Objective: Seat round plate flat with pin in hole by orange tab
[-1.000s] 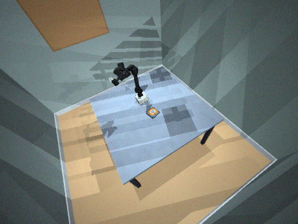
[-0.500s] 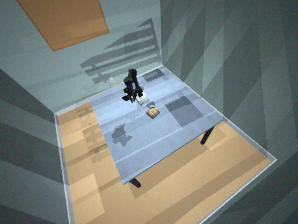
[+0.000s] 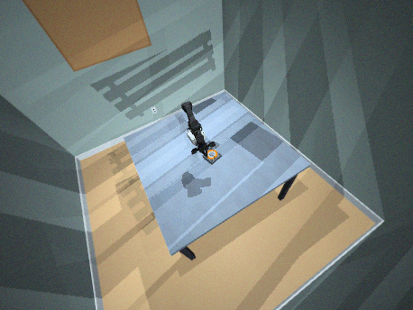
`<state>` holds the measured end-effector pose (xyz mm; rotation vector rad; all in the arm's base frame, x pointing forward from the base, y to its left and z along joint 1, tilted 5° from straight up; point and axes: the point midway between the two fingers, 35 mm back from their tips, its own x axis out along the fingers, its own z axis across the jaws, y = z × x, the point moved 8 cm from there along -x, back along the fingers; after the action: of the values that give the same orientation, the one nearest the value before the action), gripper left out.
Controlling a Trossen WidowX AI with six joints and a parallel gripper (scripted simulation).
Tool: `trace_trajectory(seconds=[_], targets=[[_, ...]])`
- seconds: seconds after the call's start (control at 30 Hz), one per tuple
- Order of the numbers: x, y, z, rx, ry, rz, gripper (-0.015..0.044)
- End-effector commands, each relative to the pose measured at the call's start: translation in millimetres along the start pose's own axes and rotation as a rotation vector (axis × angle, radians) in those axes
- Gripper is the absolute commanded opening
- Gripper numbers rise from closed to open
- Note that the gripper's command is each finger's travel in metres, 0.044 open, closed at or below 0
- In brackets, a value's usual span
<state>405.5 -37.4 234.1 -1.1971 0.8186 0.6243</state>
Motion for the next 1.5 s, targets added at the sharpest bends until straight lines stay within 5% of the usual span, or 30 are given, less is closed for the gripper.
trace_trajectory(seconds=[0.0, 0.23, 0.77, 1.47], targets=[[38.3, 44.2, 24.0, -0.143, 0.037, 0.256, 0.0], [76.0, 116.6, 52.4, -0.384, 0.092, 0.64, 0.0], [113.5, 143.2, 41.1, -0.384, 0.092, 0.64, 0.0], [115.2, 152.8, 63.9, -0.384, 0.09, 0.64, 0.0]])
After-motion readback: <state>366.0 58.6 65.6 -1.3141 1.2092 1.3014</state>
